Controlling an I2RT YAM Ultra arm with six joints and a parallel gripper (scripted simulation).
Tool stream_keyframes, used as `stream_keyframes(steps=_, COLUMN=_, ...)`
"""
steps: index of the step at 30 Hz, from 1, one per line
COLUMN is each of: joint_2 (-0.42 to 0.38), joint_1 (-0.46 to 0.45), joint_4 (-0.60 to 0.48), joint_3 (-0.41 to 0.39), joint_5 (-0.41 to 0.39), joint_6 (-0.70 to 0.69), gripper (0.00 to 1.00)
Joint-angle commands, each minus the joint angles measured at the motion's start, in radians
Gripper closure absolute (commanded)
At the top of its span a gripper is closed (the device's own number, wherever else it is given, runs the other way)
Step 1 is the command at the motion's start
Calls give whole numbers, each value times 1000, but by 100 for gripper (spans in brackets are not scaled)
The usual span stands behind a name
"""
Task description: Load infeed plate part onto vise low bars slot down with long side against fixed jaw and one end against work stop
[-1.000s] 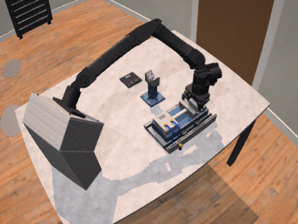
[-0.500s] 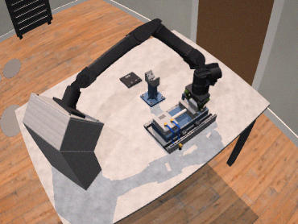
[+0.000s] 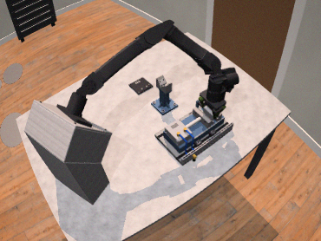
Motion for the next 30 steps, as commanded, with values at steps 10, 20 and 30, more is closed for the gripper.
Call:
stream_keyframes(steps=10, joint_2=-2, joint_1=-19, joint_4=21, joint_3=31, joint_5=8, joint_6=9, gripper=100)
stream_keyframes(steps=20, joint_2=-19, joint_1=-17, joint_4=13, joint_3=30, joint_5=5, joint_6=9, gripper=100)
stream_keyframes(steps=30, joint_2=-19, joint_1=-17, joint_4=13, joint_3=30, joint_5=5, joint_6=9, gripper=100)
